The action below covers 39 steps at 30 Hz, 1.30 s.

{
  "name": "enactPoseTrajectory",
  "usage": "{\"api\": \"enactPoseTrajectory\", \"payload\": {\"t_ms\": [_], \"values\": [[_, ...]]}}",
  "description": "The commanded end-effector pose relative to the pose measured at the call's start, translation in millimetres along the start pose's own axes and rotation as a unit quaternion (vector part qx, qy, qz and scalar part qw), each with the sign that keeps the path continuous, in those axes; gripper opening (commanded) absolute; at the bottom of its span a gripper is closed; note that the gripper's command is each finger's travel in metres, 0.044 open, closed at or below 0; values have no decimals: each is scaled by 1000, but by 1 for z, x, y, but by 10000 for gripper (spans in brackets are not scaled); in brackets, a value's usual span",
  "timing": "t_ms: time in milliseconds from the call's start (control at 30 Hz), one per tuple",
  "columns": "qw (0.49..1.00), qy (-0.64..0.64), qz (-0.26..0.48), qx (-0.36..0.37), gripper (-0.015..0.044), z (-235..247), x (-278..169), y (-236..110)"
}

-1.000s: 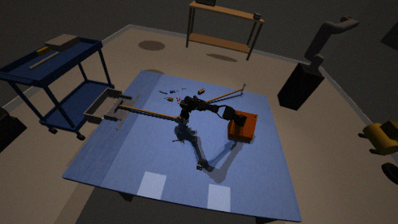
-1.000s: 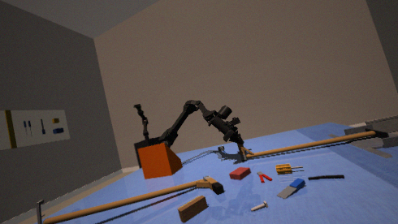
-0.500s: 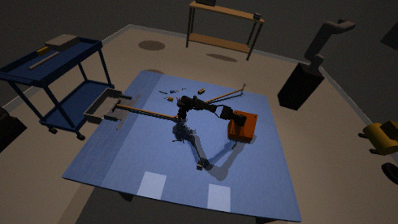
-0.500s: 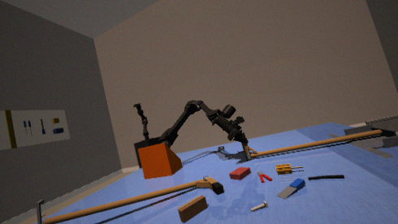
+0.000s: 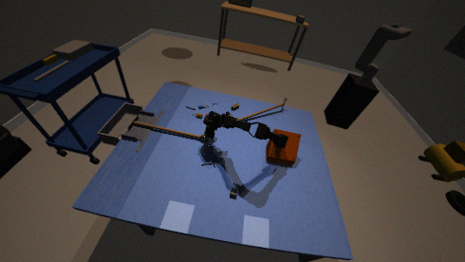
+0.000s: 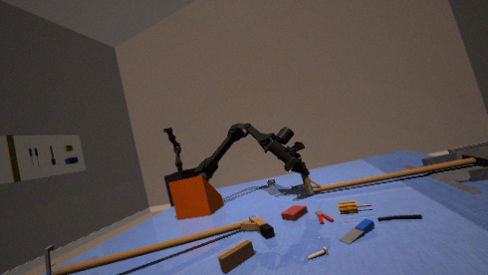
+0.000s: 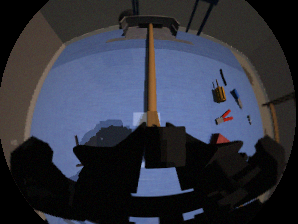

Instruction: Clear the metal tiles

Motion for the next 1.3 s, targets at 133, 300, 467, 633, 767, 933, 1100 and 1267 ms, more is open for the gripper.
{"api": "enactPoseTrajectory", "payload": {"t_ms": [133, 300, 467, 633, 767, 933, 1100, 1267], "values": [[1000, -3, -6, 1, 0, 5, 12, 7], [1000, 0, 0, 0, 0, 2, 7, 6], [1000, 0, 0, 0, 0, 2, 7, 6], [1000, 0, 0, 0, 0, 2, 7, 6], [1000, 0, 0, 0, 0, 2, 7, 6], [1000, 0, -2, 1, 0, 3, 8, 7], [1000, -1, -3, 1, 0, 2, 7, 5], [1000, -1, -3, 1, 0, 1, 3, 1]]}}
Point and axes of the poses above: the point midway between the two fingers, 35 mm back from their tips, its own y axis out along the fingers, its own z axis across the jaws, x = y × z, the point moved 9 cm from there along -y, back along the fingers, and after that the axes turned 12 degrees about y, right-handed, at the moved point
